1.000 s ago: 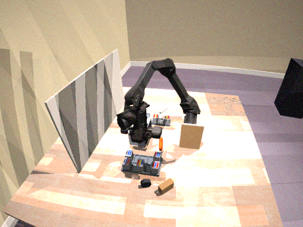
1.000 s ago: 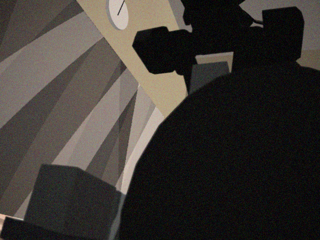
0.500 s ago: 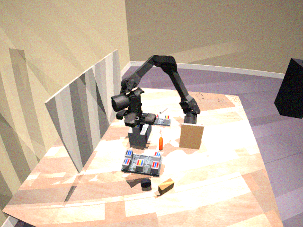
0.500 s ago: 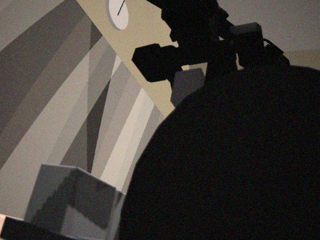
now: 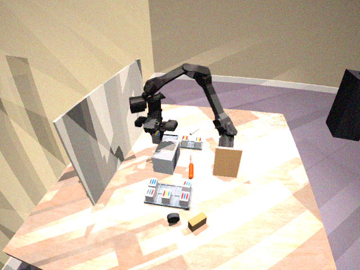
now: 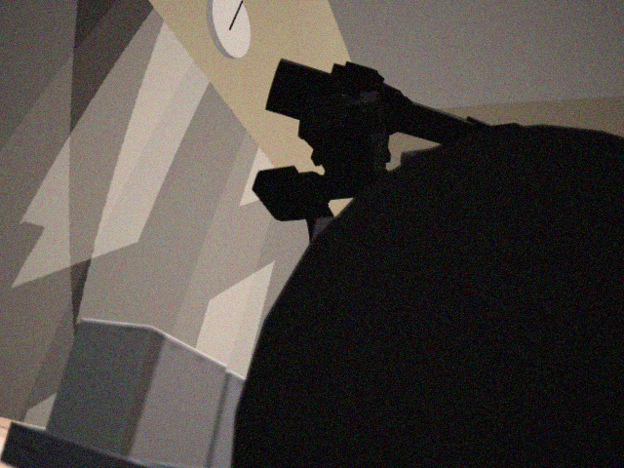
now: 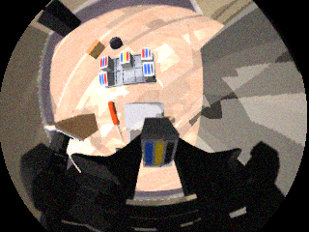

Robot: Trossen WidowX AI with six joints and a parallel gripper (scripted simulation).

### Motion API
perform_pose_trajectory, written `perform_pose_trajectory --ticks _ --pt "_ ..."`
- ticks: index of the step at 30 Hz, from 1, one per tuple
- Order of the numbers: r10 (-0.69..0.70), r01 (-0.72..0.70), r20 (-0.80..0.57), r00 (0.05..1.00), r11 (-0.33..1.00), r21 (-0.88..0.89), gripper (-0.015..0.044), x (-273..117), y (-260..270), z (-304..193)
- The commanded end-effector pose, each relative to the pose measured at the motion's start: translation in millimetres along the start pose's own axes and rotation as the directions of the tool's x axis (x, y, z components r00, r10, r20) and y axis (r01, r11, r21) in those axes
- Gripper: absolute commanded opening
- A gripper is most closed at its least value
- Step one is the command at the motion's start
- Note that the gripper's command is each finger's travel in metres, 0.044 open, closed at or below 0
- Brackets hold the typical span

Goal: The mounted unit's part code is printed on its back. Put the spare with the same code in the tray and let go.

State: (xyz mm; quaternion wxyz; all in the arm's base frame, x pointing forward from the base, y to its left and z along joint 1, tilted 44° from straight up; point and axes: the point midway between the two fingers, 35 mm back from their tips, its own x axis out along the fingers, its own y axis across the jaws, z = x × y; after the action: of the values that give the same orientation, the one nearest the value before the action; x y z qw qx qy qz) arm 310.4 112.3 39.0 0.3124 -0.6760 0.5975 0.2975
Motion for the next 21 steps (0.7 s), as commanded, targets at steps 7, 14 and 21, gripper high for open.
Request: perform_pose_trajectory --ticks 7,14,21 --pt "-0.012 0.012 -0.004 1.000 1.000 0.008 0.0000 -4 -25 -75" --pt "-0.013 0.014 -0.017 1.000 1.000 0.023 0.0000 -5 -31 -130" --pt "-0.010 0.009 -0.067 0.998 1.000 -0.014 0.0000 -6 -28 -190"
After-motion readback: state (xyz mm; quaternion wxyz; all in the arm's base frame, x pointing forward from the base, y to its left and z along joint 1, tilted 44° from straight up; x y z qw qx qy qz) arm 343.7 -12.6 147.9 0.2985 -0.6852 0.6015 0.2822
